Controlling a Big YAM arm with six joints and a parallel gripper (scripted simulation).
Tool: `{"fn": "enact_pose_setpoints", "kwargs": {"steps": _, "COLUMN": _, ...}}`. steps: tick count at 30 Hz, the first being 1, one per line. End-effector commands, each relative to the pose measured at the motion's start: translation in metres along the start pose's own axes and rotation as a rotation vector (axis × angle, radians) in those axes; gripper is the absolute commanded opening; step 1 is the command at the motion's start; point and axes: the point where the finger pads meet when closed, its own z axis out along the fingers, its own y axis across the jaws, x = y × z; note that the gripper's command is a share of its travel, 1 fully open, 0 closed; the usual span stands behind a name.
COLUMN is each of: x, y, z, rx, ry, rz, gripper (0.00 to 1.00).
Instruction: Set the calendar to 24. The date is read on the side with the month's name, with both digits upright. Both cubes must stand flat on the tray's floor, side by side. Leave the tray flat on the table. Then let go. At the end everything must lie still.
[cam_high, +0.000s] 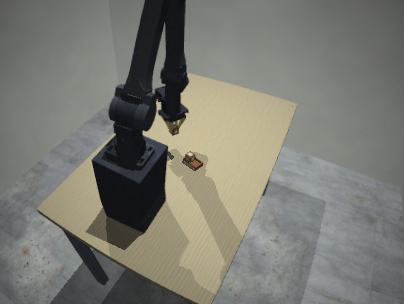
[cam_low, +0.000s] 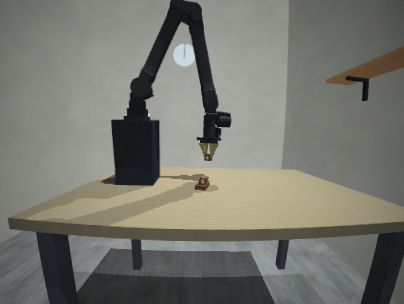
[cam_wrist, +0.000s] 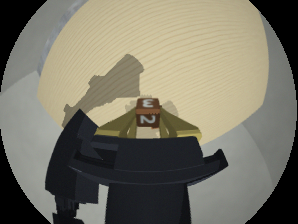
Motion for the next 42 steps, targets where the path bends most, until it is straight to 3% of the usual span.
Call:
{"fn": "enact_pose_setpoints", "kwargs": {"steps": 1, "x": -0.0076, "y": -0.0129, "z": -0.0042, "rx": 0.014, "ry": -0.009, "rz": 0.192, "gripper": 0.25}}
{"fn": "enact_pose_setpoints", "kwargs": {"steps": 42, "x": -0.0080, "y": -0.0156, "z": -0.0035, "rx": 0.009, "ry": -0.012, "rz": 1.275, "gripper": 0.25}}
